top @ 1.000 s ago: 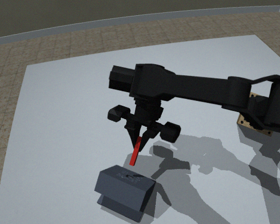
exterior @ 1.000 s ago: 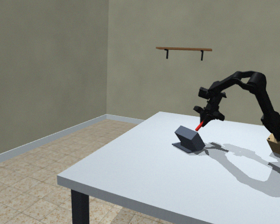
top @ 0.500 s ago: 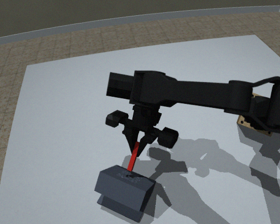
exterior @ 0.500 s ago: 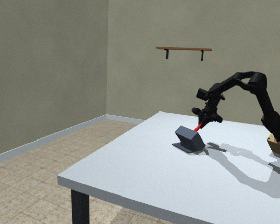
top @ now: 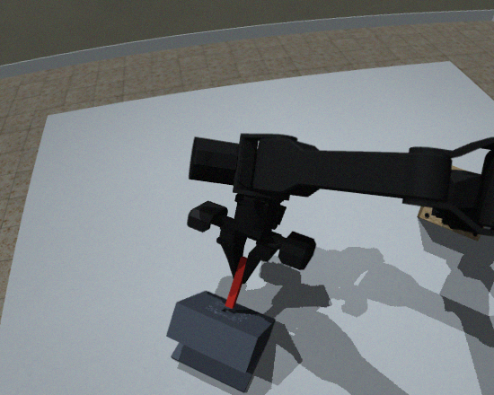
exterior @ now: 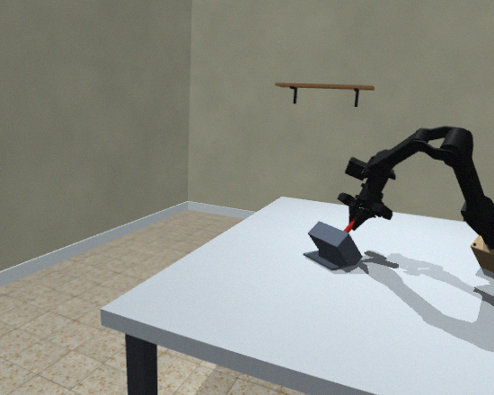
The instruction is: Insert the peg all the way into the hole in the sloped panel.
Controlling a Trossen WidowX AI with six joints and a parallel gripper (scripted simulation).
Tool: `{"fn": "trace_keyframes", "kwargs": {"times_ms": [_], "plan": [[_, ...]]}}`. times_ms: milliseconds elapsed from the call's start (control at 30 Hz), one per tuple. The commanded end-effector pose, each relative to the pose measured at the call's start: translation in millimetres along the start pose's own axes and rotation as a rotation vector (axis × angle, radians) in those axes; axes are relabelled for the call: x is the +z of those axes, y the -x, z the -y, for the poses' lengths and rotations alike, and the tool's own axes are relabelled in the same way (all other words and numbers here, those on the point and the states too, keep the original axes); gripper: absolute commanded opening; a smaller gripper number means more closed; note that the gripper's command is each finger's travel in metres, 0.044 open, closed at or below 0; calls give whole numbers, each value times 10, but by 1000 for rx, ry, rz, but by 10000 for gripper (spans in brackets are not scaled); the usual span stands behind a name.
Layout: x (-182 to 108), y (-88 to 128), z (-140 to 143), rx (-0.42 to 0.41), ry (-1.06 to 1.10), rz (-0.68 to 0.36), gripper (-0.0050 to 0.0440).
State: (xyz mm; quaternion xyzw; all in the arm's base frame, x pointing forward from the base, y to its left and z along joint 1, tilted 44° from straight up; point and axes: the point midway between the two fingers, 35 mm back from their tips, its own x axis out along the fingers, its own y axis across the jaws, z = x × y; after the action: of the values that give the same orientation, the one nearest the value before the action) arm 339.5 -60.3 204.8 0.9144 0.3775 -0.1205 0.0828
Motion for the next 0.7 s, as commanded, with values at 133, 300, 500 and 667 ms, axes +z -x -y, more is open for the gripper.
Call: {"fn": "trace_keyframes", "kwargs": {"times_ms": [133, 300, 500, 667], "plan": [[-39, 34, 33, 4, 15, -4, 0], [-47, 37, 17, 4, 15, -4, 0], [-54, 40, 0, 5, 15, -4, 0], [-49, 38, -9, 5, 15, -4, 0]]}}
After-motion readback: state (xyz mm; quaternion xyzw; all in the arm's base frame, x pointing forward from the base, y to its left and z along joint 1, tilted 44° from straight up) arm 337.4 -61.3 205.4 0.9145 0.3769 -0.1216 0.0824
